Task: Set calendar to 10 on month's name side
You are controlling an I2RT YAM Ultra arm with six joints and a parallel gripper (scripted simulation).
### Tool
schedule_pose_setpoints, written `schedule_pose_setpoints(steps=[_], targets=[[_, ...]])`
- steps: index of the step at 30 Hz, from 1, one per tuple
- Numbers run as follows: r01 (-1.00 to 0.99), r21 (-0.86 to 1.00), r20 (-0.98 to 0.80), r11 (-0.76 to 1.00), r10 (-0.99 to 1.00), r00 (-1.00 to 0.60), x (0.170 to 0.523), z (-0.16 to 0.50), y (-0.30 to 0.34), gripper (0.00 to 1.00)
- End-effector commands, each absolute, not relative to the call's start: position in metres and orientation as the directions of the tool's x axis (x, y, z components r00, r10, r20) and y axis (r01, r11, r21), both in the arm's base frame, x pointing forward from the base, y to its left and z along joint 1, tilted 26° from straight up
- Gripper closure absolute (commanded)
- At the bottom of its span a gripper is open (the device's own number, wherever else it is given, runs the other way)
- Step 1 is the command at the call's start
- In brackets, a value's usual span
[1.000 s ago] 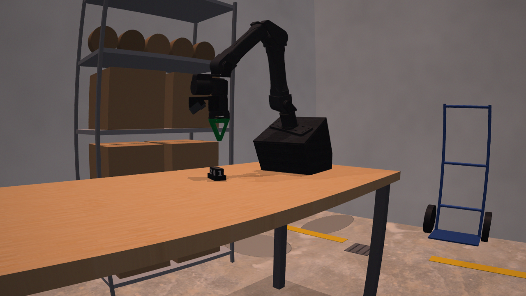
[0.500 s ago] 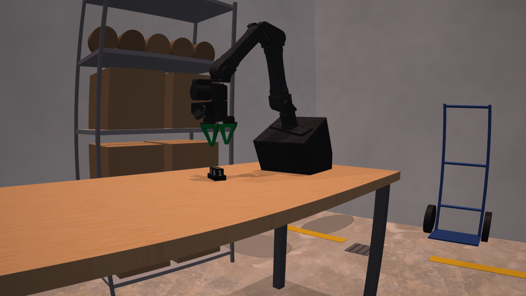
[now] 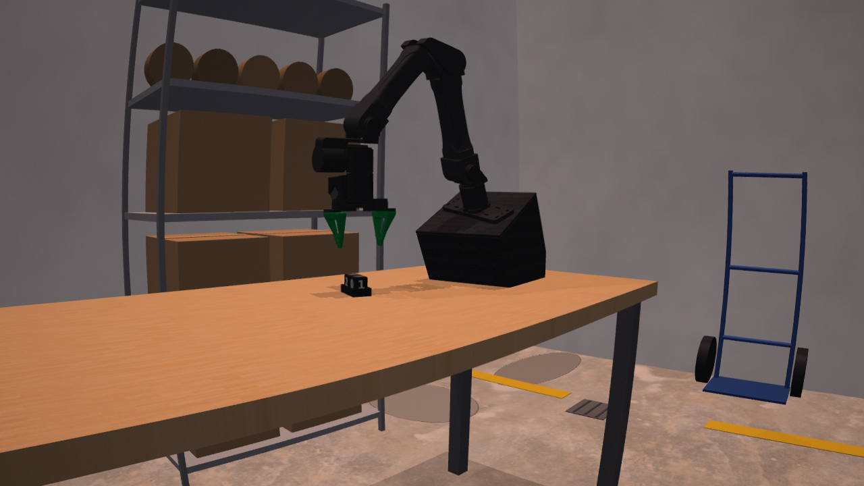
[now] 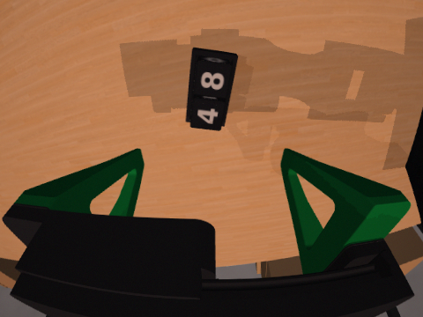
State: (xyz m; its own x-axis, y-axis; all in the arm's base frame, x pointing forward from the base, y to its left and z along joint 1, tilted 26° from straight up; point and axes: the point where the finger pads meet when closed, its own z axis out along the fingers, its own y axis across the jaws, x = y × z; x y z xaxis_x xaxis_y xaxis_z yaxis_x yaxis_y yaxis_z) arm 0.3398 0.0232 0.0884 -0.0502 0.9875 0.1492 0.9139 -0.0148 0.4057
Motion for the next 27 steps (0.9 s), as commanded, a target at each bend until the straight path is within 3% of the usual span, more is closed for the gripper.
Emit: schedule_pose_setpoints(steps=[1, 4, 5, 27], targets=[[0.902, 0.406, 0.194, -0.147, 0.978, 0.072, 0.3449, 0.0917, 0.0211, 0.00], [0.901, 0.404, 0.198, -0.156, 0.977, 0.081, 0.3450, 0.0914, 0.0211, 0.00], [0.901, 0.404, 0.198, -0.156, 0.977, 0.081, 0.3450, 0.0914, 0.0211, 0.55], [0.901, 0.404, 0.198, -0.156, 0.977, 0.081, 0.3450, 0.0914, 0.0211, 0.55]])
